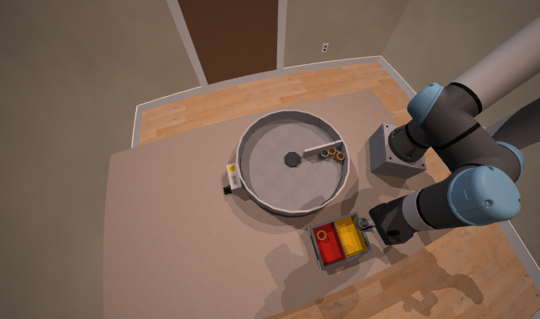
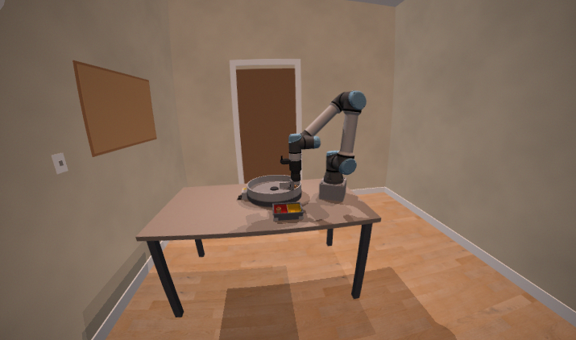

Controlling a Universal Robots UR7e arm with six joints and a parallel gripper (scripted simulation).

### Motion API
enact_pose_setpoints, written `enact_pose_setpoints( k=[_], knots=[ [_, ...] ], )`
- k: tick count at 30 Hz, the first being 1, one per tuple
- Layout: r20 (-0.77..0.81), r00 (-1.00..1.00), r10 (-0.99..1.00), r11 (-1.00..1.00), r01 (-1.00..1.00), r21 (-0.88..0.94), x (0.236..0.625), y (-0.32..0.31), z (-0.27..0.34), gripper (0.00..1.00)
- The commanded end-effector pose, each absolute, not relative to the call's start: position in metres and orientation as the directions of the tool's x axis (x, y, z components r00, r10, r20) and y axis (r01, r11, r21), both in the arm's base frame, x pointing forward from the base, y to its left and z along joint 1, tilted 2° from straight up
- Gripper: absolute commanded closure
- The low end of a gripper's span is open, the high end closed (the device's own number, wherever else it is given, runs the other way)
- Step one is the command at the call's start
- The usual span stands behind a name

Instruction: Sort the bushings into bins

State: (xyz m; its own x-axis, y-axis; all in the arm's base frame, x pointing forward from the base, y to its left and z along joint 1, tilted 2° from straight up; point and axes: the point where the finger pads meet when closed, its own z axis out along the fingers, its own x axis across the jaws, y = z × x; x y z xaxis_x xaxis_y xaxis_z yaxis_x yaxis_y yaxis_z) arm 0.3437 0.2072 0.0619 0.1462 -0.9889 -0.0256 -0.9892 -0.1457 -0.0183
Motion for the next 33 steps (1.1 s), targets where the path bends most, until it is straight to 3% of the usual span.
enact_pose_setpoints(
  k=[1, 13, 33],
  knots=[
    [-0.024, 0.145, -0.989, -0.144, -0.989, -0.019, 0.345, 0.21, 0.062, 1.0],
    [-0.024, 0.145, -0.989, -0.144, -0.989, -0.019, 0.345, 0.209, 0.062, 1.0],
    [-0.024, 0.145, -0.989, -0.145, -0.989, -0.019, 0.346, 0.21, 0.002, 1.0]
  ],
)
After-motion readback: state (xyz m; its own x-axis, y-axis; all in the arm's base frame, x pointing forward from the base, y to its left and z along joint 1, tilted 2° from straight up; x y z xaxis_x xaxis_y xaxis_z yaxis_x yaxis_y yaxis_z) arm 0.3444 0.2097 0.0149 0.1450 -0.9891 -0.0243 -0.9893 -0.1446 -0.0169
